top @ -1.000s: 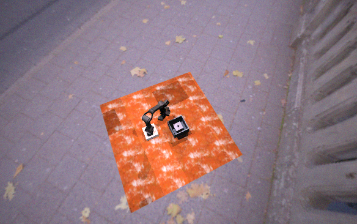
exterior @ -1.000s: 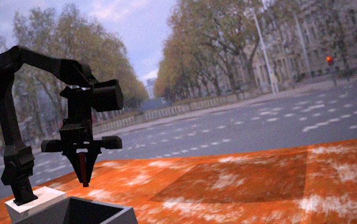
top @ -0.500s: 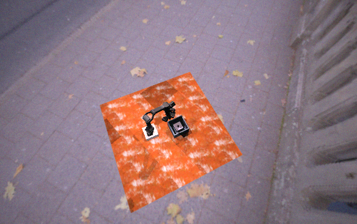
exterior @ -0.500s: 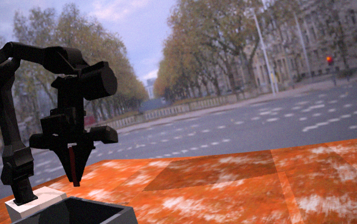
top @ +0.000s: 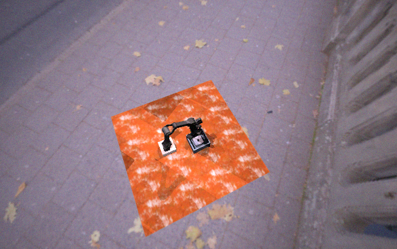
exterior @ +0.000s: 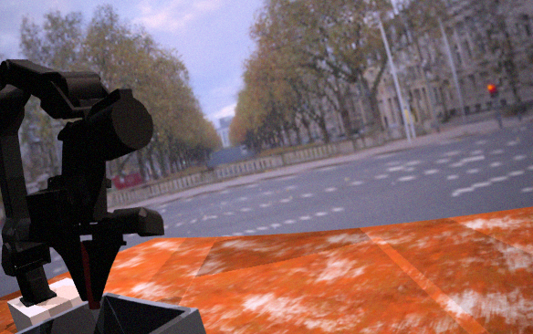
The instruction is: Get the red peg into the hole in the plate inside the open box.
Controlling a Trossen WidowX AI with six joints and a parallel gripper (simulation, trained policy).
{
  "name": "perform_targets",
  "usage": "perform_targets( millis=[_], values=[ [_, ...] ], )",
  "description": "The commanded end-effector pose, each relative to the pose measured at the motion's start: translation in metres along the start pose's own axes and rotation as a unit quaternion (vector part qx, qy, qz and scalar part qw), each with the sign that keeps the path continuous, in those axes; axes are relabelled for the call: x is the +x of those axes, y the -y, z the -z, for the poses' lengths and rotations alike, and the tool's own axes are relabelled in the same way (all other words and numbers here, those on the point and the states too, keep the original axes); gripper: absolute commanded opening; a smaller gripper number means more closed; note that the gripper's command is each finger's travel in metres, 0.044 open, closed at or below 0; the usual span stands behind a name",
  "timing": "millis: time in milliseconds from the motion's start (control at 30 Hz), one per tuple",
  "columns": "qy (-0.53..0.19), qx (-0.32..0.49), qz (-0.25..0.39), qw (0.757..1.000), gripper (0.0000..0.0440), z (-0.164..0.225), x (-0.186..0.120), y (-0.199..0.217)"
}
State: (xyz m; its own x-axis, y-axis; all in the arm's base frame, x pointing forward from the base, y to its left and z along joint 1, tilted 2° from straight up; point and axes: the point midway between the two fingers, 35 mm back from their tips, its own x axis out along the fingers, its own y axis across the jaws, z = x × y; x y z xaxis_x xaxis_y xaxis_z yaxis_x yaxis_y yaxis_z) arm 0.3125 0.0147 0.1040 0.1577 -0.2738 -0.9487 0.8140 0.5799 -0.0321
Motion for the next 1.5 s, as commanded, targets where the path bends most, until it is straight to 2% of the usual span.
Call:
perform_targets(
  millis=[0, 433, 633, 700, 733, 1067, 1100, 1467],
  values=[
    [-0.007, -0.005, -0.001, 1.0, 0.0, -0.01, 0.01, -0.001],
    [-0.044, -0.055, -0.011, 0.997, 0.001, -0.026, 0.052, -0.003],
    [-0.069, -0.069, -0.011, 0.995, 0.014, -0.024, 0.069, -0.003],
    [-0.069, -0.078, -0.015, 0.994, 0.0147, -0.03, 0.07, -0.004],
    [-0.071, -0.079, -0.017, 0.994, 0.0166, -0.033, 0.069, -0.005],
    [-0.097, -0.078, -0.045, 0.991, 0.0425, -0.056, 0.057, -0.029],
    [-0.1, -0.078, -0.049, 0.991, 0.044, -0.059, 0.056, -0.032],
    [-0.105, -0.088, -0.113, 0.984, 0.044, -0.079, 0.035, -0.074]
  ],
)
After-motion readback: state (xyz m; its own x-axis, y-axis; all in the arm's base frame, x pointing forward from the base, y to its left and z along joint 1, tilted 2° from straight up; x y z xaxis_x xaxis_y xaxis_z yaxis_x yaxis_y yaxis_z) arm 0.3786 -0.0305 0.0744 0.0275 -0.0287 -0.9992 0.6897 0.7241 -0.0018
